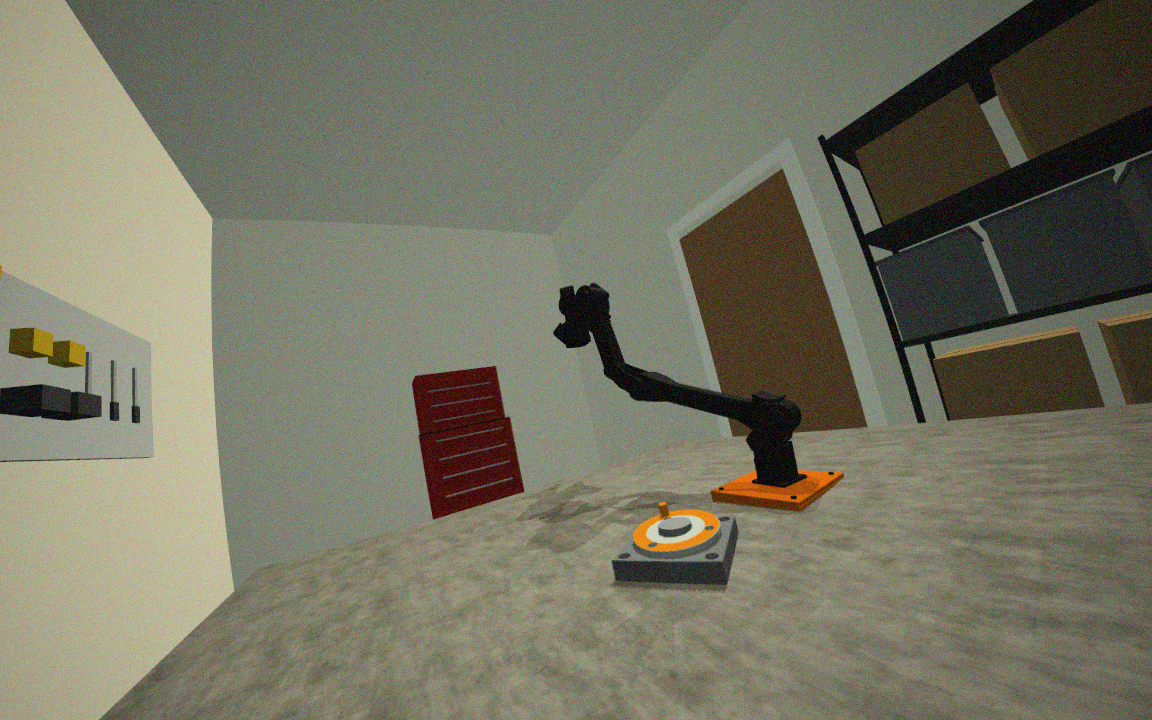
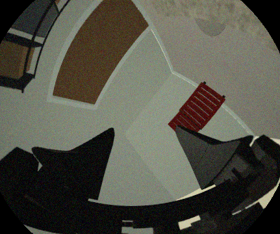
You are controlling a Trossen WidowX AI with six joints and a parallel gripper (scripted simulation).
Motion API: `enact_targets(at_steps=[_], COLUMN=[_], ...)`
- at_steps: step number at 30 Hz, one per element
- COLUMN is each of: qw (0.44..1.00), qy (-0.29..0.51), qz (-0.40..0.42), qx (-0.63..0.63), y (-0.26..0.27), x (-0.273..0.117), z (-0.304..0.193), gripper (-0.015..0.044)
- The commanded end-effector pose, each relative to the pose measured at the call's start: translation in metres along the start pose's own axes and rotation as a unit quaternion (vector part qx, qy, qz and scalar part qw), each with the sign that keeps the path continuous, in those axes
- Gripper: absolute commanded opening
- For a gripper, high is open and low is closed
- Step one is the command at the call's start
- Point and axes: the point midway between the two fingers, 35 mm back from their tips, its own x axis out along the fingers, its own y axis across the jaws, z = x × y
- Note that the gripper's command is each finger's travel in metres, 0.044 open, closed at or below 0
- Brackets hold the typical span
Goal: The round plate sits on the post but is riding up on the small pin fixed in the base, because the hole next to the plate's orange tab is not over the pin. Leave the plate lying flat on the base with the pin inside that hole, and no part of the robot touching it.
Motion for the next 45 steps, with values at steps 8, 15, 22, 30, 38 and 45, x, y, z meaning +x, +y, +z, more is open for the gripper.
enact_targets(at_steps=[8,15,22,30,38,45], qw=[0.981,0.934,0.85,0.733,0.616,0.489], qy=[0.066,0.141,0.25,0.4,0.527,0.632], qz=[0.095,0.186,0.278,0.357,0.436,0.492], qx=[0.156,0.269,0.371,0.418,0.391,0.345], y=[0.127,0.244,0.352,0.435,0.487,0.491], x=[0.015,-0.01,-0.067,-0.166,-0.288,-0.408], z=[-0.012,-0.008,0.001,0.017,0.04,0.063], gripper=[0.019,0.0006,0.0,0.0,0.0,0.0])
